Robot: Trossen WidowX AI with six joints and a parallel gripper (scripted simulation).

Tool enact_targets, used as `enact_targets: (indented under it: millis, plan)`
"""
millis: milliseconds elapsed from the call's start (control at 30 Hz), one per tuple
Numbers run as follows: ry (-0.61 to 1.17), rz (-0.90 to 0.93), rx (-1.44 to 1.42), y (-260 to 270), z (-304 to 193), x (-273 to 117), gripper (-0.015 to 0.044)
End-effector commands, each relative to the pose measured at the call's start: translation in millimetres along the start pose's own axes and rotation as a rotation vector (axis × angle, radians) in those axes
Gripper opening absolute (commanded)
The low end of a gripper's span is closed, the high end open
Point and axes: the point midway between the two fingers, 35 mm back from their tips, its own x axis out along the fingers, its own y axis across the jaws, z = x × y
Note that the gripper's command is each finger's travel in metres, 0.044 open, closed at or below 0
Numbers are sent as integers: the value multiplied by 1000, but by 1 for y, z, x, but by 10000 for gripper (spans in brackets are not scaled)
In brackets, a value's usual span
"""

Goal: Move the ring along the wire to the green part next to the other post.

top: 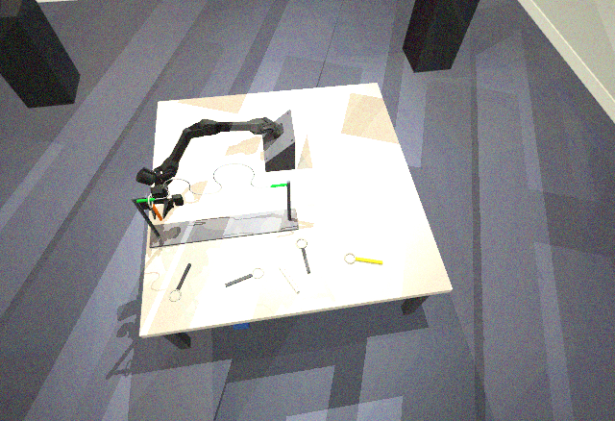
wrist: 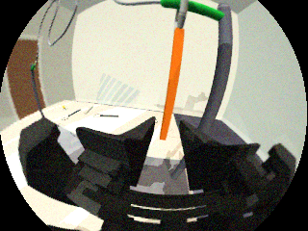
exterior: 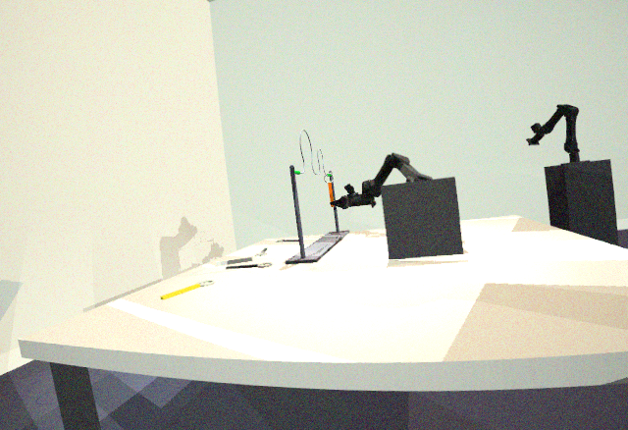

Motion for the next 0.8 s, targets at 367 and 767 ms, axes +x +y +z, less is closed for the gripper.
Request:
enact_targets:
  millis: [367,767]
  plan:
    - [6,-1,16,3,-4,25,160]
    - [6,-1,16,3,-4,29,160]
